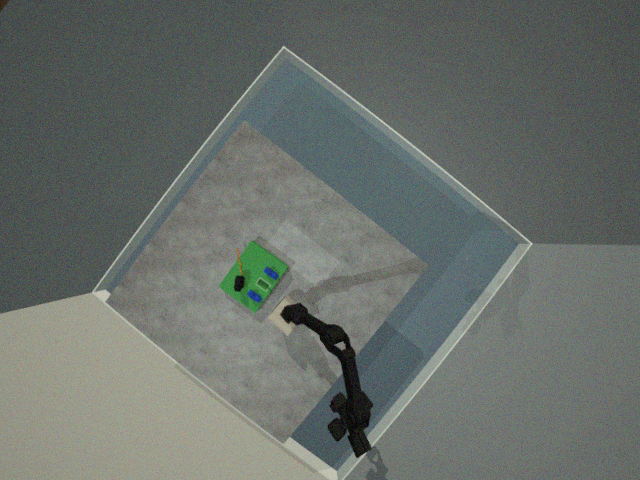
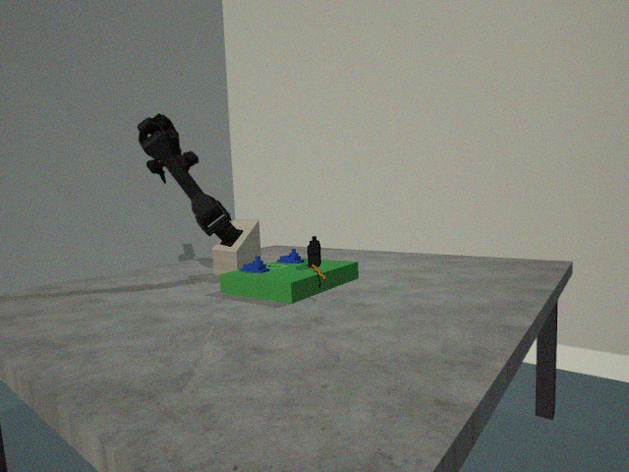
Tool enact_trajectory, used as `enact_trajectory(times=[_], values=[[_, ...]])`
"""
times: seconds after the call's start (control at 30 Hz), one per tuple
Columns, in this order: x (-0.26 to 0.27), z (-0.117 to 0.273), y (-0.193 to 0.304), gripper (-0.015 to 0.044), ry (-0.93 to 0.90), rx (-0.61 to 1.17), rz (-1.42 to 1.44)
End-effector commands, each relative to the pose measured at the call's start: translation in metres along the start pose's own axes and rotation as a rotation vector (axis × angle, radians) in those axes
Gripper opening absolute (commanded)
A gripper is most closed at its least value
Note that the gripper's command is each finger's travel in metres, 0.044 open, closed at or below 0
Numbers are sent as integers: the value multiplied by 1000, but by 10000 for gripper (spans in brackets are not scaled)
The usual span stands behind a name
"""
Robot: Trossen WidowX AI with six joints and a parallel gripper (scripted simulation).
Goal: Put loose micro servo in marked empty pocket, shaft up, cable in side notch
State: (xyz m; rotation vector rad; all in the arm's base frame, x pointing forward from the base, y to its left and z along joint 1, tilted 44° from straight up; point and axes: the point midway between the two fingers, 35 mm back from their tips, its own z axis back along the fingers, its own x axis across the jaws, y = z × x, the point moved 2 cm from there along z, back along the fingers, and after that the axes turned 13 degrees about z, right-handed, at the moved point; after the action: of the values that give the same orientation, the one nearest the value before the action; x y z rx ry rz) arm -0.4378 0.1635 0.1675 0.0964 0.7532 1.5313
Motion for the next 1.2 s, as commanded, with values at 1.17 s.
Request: enact_trajectory(times=[1.17], values=[[168,109,-174,440,-280,-264,470]])
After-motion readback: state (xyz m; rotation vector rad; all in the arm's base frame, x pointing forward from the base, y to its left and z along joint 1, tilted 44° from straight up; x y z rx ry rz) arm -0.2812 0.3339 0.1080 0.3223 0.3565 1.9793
